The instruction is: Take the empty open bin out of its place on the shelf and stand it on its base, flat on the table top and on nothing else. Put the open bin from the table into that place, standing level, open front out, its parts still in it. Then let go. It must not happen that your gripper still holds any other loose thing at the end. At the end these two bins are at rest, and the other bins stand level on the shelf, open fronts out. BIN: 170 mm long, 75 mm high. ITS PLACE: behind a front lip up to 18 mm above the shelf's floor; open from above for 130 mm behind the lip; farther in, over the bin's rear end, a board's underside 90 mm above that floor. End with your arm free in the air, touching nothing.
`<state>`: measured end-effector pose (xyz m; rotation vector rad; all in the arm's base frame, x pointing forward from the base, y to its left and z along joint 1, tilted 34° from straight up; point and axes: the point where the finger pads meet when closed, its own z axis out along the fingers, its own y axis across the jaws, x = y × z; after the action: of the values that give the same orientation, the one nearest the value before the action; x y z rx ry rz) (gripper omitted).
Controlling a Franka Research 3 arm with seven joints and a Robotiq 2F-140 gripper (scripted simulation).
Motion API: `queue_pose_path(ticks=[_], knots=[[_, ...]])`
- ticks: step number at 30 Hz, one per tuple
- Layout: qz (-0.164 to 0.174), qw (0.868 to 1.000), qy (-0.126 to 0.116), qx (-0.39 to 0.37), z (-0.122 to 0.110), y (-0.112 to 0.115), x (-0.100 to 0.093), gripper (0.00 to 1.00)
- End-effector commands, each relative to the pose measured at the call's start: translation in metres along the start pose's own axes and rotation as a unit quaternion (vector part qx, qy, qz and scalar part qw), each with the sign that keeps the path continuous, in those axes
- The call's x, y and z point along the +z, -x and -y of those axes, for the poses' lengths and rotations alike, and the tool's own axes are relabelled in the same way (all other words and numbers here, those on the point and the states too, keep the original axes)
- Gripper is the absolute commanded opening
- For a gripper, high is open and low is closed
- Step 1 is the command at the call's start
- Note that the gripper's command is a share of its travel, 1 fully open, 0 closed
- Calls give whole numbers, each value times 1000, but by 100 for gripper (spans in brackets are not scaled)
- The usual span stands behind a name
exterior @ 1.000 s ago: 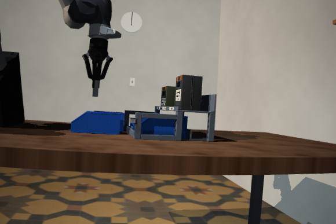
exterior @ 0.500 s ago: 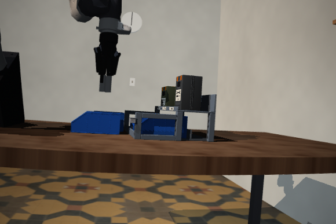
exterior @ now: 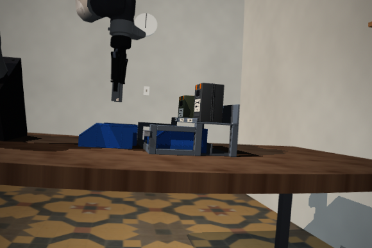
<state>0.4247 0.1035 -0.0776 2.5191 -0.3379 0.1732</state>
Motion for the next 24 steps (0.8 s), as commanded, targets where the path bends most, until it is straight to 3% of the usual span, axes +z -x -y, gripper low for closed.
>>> queue_pose_path(ticks=[1, 3, 24], knots=[[3, 990, -6, -139, 1, -1, 0, 15], [3, 985, -7, -172, 1, -1, 0, 15], [3, 985, -7, -172, 1, -1, 2, 15]])
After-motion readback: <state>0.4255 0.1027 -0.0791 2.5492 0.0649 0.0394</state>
